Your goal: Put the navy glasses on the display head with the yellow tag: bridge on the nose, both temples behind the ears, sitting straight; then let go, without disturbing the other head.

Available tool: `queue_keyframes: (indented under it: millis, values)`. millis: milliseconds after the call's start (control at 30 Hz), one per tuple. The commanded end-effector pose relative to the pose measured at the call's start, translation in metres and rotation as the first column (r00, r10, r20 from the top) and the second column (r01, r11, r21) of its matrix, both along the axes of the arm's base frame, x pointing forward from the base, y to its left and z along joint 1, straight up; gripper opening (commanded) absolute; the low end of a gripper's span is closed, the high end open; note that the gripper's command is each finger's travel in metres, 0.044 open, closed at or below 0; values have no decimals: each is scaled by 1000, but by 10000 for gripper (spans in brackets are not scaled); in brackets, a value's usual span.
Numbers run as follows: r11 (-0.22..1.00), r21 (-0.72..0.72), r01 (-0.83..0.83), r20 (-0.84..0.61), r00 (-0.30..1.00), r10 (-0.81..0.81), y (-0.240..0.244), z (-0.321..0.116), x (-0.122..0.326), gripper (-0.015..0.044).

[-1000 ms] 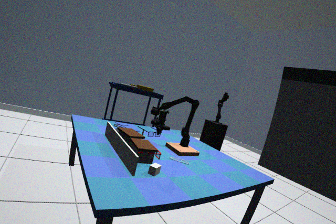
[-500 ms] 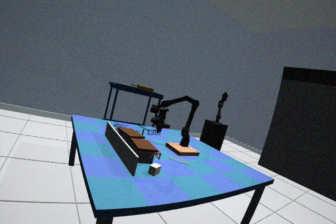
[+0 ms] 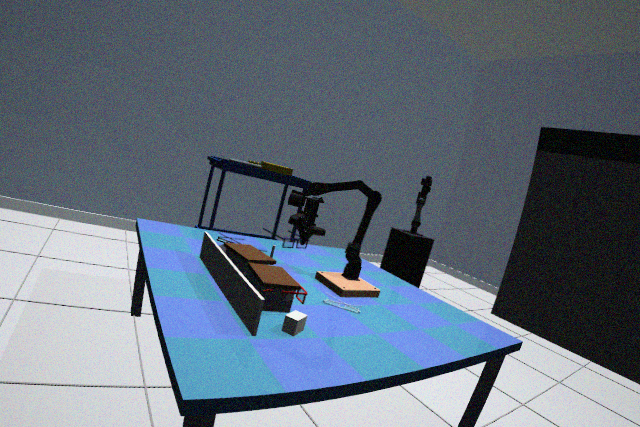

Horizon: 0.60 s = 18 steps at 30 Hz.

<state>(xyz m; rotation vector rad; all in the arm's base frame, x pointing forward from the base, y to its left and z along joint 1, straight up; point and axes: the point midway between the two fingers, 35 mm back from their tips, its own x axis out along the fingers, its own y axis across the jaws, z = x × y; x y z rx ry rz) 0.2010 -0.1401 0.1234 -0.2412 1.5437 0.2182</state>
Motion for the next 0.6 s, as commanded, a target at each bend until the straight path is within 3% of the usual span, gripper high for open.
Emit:
queue_keyframes:
  millis: [0, 567]
  values:
    - [1000, 2, 0, 2, 1000, 0, 11, 1, 6, 0]
    - [1000, 8, 0, 4, 1000, 0, 78, 1, 30, 0]
